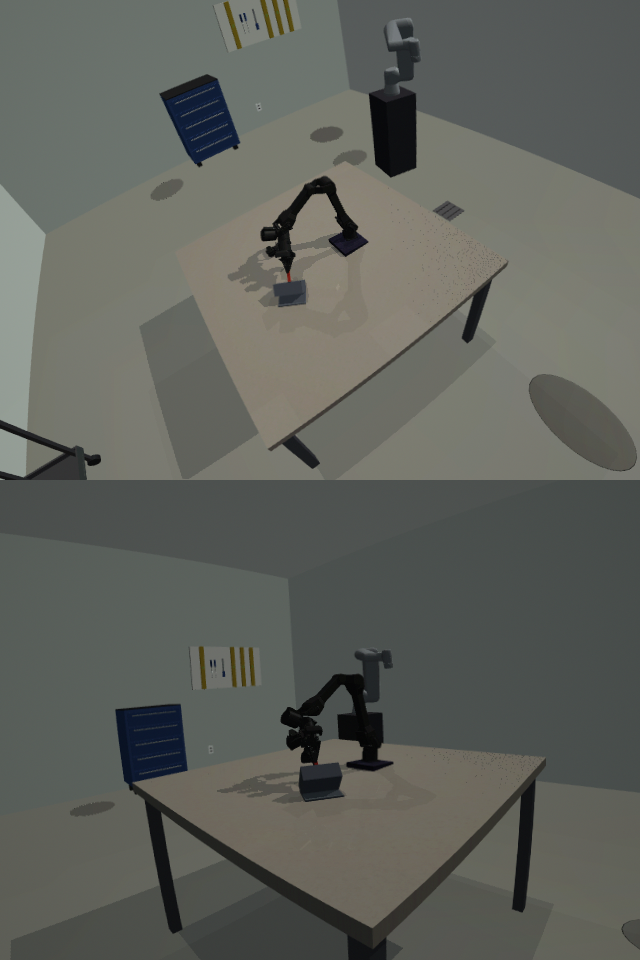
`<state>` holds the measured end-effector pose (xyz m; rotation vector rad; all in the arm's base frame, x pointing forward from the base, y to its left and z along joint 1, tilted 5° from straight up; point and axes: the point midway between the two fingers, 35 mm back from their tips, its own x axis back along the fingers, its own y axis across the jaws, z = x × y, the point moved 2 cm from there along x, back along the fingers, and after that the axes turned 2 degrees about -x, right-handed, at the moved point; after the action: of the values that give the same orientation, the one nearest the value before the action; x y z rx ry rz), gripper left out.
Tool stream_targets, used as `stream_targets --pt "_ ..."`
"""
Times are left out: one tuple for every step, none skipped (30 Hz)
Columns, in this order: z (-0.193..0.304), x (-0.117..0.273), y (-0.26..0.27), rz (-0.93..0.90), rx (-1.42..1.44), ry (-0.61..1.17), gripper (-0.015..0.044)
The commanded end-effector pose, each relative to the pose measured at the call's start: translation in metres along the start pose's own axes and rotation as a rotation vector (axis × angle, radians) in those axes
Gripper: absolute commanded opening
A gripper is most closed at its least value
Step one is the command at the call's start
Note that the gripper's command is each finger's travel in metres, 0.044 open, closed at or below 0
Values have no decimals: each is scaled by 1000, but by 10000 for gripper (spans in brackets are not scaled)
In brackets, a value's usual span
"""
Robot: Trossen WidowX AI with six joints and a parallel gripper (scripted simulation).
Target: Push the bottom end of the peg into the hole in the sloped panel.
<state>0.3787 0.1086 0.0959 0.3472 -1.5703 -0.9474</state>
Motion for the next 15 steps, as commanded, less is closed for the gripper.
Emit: stream_targets --pt "0 -2 -2 4 -6 0 0" --pt "0 -3 -2 4 -6 0 0" --pt "0 -3 -2 4 -6 0 0" --pt "0 -3 -2 4 -6 0 0" --pt "0 -4 -2 4 -6 0 0" --pt "0 -4 -2 4 -6 0 0" --pt "0 -5 -2 4 -6 0 0" --pt "0 -5 -2 4 -6 0 0" --pt "0 -5 -2 4 -6 0 0" --pt "0 -6 -2 4 -6 0 0" --pt "0 -6 -2 4 -6 0 0" --pt "0 -7 -2 4 -6 0 0" --pt "0 -7 -2 4 -6 0 0" --pt "0 -8 -1 4 -6 0 0" --pt "0 -8 -1 4 -6 0 0"
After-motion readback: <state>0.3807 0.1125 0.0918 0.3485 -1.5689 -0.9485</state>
